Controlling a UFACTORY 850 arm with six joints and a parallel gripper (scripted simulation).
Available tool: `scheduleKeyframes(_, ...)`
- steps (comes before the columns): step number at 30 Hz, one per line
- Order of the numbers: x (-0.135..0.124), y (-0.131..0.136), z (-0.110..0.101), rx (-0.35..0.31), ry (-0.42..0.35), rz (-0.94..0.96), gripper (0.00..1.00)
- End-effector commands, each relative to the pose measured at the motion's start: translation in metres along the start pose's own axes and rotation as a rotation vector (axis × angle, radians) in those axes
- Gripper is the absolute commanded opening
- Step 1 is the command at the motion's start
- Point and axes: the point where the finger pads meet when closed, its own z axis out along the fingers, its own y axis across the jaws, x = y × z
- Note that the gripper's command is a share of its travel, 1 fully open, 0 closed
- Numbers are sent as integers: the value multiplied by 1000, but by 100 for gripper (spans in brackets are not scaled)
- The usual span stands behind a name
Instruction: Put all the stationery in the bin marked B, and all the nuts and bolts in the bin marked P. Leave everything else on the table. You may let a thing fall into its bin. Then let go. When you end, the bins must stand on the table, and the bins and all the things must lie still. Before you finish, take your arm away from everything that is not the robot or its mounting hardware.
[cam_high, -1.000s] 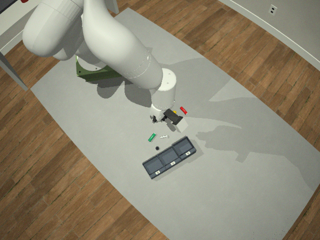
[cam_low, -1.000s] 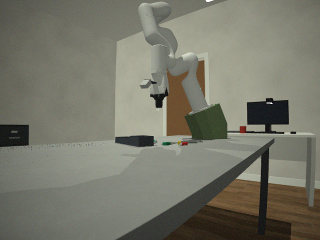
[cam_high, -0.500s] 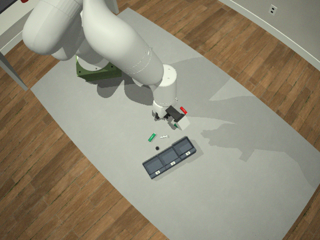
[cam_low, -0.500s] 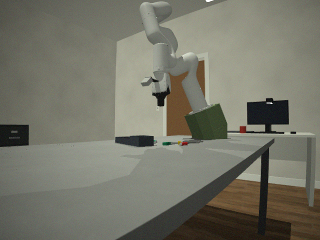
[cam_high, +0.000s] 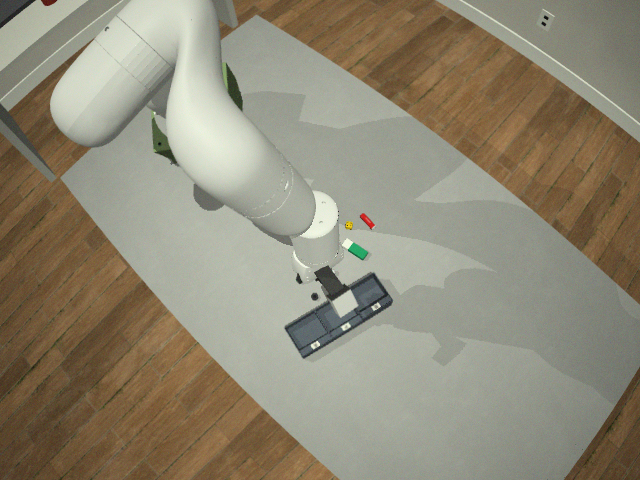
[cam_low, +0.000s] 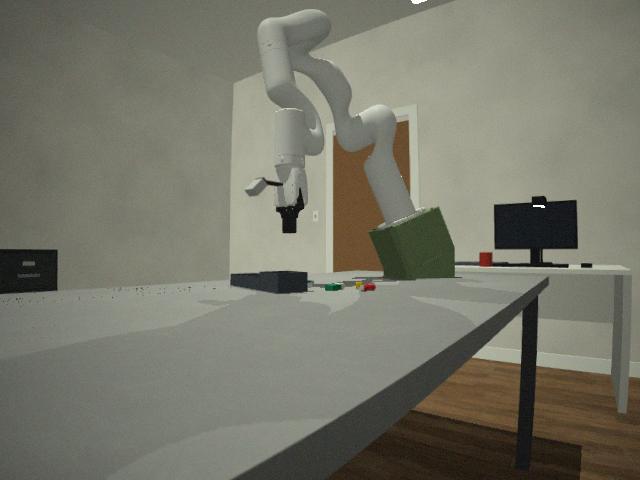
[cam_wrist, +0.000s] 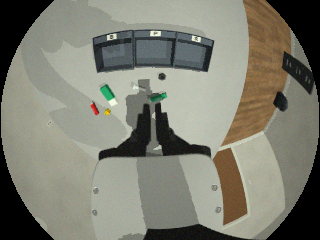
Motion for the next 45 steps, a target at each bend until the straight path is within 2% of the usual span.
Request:
scheduleKeyframes(1,17,17,16,2,6,0,7)
scheduleKeyframes(13,69,84,69,2,7,0,7)
scheduleKeyframes(20,69,83,69,2,7,0,7)
scheduleKeyframes(45,69,83,129,1,7,0,7)
